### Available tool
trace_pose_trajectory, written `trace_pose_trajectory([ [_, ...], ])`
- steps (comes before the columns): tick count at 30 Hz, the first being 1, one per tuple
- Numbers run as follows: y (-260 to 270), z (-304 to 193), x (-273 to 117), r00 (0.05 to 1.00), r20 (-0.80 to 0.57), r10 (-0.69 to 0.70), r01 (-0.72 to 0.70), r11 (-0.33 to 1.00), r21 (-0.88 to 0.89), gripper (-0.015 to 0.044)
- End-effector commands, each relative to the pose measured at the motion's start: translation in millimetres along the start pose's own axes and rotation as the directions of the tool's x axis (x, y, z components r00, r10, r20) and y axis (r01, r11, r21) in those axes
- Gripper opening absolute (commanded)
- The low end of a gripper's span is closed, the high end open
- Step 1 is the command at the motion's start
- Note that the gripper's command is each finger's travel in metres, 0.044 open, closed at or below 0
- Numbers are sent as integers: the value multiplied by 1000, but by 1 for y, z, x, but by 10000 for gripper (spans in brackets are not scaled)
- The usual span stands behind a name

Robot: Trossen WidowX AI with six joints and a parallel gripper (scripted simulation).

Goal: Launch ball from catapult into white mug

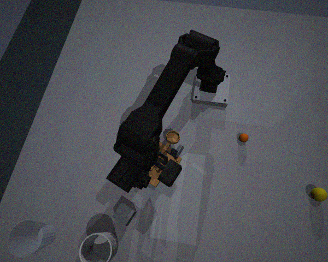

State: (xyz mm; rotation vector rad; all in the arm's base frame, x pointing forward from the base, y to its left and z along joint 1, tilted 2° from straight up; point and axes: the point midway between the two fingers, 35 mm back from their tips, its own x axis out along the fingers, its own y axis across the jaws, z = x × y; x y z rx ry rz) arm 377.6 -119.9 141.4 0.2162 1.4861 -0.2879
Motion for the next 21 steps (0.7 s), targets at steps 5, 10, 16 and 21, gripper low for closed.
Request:
trace_pose_trajectory([
  [5, 0, -5, 32, 1000, -19, 1, -1, 1000, 0, 440],
  [10, 0, -4, 37, 1000, -19, 1, -1, 1000, 0, 440],
  [16, 0, -4, 47, 1000, -19, 1, -1, 1000, 0, 440],
  [21, 0, -4, 55, 1000, -19, 1, -1, 1000, 0, 440],
])
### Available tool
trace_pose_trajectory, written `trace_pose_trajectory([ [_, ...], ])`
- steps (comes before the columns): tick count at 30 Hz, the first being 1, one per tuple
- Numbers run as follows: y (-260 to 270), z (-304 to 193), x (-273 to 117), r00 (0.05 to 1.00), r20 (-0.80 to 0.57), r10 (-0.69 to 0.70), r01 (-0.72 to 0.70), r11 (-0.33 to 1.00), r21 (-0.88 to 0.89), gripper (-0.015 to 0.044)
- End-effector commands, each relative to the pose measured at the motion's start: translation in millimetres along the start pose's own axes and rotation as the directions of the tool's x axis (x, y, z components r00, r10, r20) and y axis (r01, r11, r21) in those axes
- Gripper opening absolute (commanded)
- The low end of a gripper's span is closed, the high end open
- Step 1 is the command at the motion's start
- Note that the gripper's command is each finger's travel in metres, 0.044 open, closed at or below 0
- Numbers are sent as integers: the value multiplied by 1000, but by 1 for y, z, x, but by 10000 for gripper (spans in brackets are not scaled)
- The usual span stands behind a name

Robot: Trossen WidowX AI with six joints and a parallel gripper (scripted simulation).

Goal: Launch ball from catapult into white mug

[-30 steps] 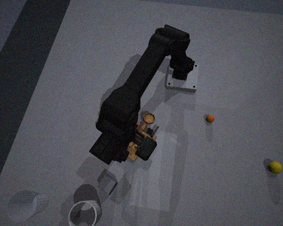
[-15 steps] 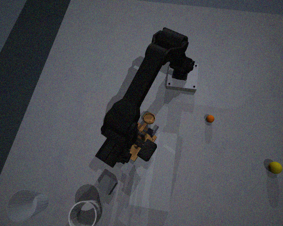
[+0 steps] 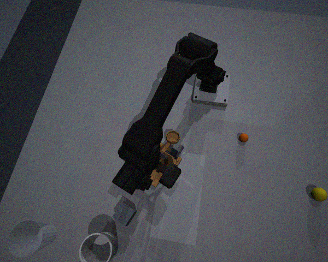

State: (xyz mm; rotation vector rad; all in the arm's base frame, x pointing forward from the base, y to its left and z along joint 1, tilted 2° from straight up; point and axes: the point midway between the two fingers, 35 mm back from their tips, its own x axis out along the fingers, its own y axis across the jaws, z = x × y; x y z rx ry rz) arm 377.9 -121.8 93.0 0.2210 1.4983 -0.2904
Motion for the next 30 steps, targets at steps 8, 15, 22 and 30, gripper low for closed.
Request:
trace_pose_trajectory([
  [8, 0, -1, 20, 1000, -6, 1, -1, 1000, -4, 440],
  [15, 0, -2, 31, 1000, -6, 1, -1, 1000, -4, 440],
  [22, 0, -1, 33, 1000, -2, 0, 0, 1000, 2, 414],
  [30, 0, -1, 33, 1000, -2, 0, 0, 1000, 2, 204],
])
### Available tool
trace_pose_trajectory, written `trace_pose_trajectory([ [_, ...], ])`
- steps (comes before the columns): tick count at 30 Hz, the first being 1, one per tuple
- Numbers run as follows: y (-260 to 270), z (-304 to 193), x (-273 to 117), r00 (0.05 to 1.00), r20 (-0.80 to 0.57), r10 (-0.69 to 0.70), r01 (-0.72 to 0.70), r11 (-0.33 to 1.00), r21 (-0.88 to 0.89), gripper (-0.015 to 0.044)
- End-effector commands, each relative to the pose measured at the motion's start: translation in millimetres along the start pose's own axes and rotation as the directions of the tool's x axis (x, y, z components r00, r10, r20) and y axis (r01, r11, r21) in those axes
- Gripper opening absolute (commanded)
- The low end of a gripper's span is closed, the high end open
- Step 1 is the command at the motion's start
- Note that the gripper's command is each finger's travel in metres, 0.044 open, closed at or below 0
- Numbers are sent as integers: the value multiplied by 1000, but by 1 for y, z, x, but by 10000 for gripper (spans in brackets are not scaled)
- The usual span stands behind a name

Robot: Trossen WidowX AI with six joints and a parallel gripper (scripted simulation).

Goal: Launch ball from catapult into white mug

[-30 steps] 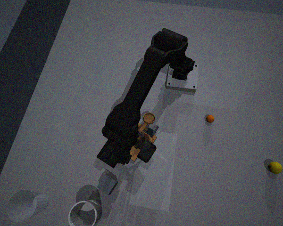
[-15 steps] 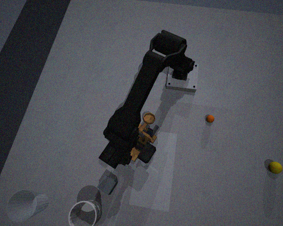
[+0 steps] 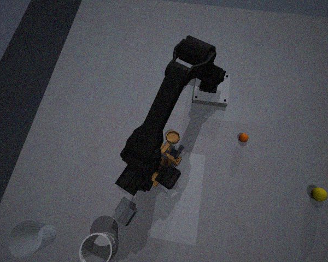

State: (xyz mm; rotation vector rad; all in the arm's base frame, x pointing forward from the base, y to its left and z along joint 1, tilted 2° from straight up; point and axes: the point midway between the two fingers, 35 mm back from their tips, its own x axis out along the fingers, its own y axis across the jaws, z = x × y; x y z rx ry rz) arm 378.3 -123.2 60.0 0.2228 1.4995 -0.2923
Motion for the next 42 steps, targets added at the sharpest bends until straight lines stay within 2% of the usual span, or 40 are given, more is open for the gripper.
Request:
trace_pose_trajectory([
  [1, 0, 0, 0, 1000, -1, 0, 0, 1000, 0, 177],
  [2, 0, 0, 0, 1000, -1, 0, 0, 1000, 0, 151],
  [8, 0, 0, 0, 1000, -1, 0, 0, 1000, 0, 111],
  [9, 0, 0, -3, 1000, 0, 0, 0, 1000, 0, 85],
  [12, 0, 1, -39, 1000, 0, 1, -1, 1000, 0, 6],
  [13, 0, 1, -47, 1000, 0, 1, -1, 1000, 0, 0],
  [20, 0, 1, -46, 1000, -2, 2, -2, 1000, -4, 0],
  [42, 0, 2, -10, 1000, -4, 2, -2, 1000, -6, 0],
])
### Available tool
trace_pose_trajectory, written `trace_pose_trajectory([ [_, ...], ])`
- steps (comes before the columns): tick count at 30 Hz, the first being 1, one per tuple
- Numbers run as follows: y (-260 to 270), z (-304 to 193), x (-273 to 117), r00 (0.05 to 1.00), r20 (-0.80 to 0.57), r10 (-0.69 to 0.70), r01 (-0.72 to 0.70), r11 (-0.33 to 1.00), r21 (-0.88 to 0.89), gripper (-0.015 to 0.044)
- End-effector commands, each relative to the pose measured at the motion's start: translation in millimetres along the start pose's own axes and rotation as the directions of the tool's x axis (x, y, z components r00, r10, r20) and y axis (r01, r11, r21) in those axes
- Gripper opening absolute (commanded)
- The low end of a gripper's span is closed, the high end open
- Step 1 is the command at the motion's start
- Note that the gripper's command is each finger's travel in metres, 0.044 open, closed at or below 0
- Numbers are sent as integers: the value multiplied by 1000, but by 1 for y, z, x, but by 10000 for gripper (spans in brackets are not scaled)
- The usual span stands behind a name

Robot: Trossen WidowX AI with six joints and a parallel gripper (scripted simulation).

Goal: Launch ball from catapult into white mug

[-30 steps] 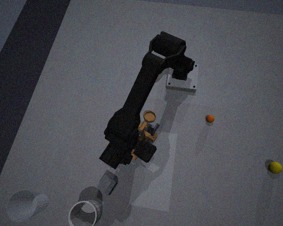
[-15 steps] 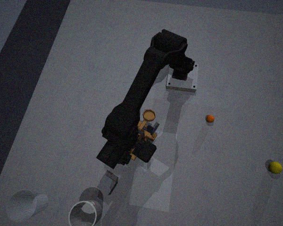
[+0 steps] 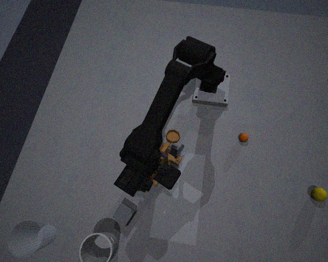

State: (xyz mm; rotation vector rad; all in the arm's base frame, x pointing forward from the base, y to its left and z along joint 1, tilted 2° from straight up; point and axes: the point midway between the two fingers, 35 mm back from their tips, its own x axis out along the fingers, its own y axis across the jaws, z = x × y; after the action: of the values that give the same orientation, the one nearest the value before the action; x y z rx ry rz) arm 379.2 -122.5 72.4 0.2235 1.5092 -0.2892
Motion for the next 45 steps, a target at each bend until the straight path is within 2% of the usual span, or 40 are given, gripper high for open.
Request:
trace_pose_trajectory([
  [1, 0, 0, 4, 1000, 6, 1, -1, 1000, -4, 0],
  [13, 0, 0, 10, 1000, 4, 0, 0, 1000, 1, 0],
  [27, 0, 0, 10, 1000, 4, 0, 0, 1000, 1, 368],
  [30, 0, 3, -11, 1000, 5, 0, 0, 1000, 1, 440],
  [36, 0, 0, -88, 1000, 6, 0, 0, 1000, 1, 440],
  [42, 0, 4, -75, 1000, 16, 1, 0, 1000, -5, 440],
  [45, 0, 4, -92, 1000, 20, 1, -1, 1000, -5, 440],
])
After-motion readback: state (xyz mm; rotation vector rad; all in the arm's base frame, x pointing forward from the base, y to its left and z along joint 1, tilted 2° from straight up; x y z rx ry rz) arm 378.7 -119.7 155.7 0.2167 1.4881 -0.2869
